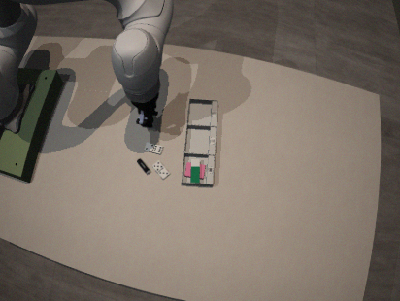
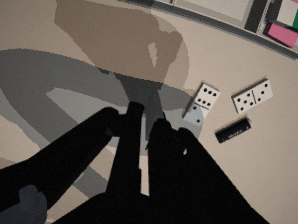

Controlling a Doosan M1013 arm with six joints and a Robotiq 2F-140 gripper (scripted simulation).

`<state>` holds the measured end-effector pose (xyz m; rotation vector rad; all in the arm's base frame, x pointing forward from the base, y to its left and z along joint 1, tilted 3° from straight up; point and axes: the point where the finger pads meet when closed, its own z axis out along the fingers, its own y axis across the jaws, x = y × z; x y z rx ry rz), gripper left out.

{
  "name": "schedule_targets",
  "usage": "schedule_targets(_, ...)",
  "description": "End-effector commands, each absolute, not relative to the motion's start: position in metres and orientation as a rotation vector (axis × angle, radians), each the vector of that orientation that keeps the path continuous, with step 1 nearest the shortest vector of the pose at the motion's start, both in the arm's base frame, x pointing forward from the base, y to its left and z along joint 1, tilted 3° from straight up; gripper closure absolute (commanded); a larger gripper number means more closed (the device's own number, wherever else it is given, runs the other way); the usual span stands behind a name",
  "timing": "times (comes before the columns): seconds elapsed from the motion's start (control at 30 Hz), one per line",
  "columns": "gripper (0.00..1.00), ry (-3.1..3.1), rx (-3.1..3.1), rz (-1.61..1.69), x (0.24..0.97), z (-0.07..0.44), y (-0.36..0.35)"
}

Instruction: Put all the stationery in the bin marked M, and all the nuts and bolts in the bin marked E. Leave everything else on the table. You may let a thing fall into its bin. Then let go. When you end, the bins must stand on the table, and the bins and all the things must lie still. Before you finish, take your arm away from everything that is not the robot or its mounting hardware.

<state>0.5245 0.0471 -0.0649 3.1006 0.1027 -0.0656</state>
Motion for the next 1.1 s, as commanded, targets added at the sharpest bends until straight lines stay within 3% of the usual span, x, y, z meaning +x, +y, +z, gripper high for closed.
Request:
schedule_targets(0.0,0.94,0.103,3.101,-0.065,0.524,-0.065,0.047)
schedule_targets(0.5,0.94,0.103,3.101,-0.065,0.524,-0.065,0.047)
schedule_targets(1.07,0.94,0.103,3.101,-0.065,0.527,-0.015,0.049)
